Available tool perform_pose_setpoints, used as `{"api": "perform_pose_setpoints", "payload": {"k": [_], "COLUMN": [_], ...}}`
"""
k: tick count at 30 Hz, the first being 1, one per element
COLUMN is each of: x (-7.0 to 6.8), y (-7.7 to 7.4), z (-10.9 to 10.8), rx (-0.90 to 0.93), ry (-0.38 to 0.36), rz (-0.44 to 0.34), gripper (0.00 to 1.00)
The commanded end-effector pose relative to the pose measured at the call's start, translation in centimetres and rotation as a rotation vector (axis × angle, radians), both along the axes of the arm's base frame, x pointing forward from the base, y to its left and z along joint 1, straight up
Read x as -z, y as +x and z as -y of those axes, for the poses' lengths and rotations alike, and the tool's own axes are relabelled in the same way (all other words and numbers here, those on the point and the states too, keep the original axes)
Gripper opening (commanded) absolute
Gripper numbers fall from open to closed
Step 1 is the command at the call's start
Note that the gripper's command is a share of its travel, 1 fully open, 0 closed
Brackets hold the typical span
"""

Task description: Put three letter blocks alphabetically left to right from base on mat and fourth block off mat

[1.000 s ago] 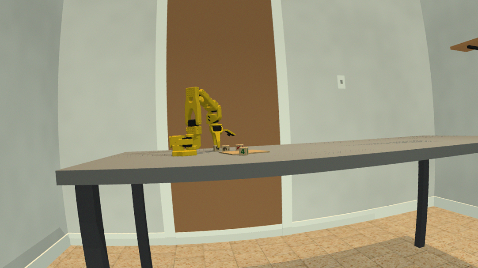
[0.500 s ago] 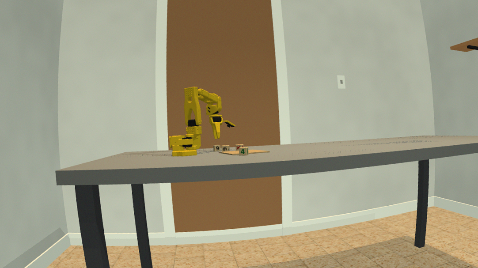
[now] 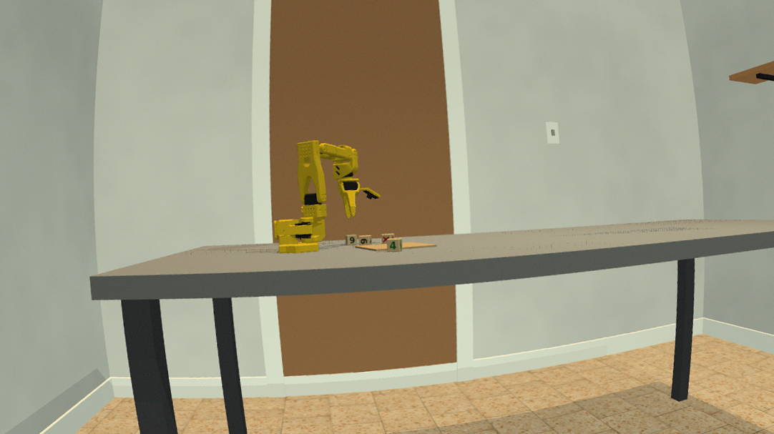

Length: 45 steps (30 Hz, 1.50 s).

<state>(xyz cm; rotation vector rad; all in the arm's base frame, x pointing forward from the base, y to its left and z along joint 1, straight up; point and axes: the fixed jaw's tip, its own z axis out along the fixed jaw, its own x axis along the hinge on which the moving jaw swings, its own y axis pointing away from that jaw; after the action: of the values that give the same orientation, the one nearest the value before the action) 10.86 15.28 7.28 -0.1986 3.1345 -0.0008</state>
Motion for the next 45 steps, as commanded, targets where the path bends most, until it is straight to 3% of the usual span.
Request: {"api": "perform_pose_setpoints", "payload": {"k": [1, 19, 28, 30, 37, 45], "x": [-1.0, -1.5, -5.2, -5.2, -8.3, -9.2], "y": [0.2, 0.3, 0.5, 0.5, 0.2, 0.1], "z": [-0.4, -0.5, -0.8, -0.8, -0.4, -0.2], "rx": [-0.001, -0.001, -0.001, -0.001, -0.001, -0.001], "ry": [0.047, 0.07, 0.247, 0.247, 0.399, 0.447], "rz": [0.034, 0.052, 0.184, 0.184, 0.298, 0.334], "gripper": [0.33, 0.33, 0.32, 0.32, 0.32, 0.32]}}
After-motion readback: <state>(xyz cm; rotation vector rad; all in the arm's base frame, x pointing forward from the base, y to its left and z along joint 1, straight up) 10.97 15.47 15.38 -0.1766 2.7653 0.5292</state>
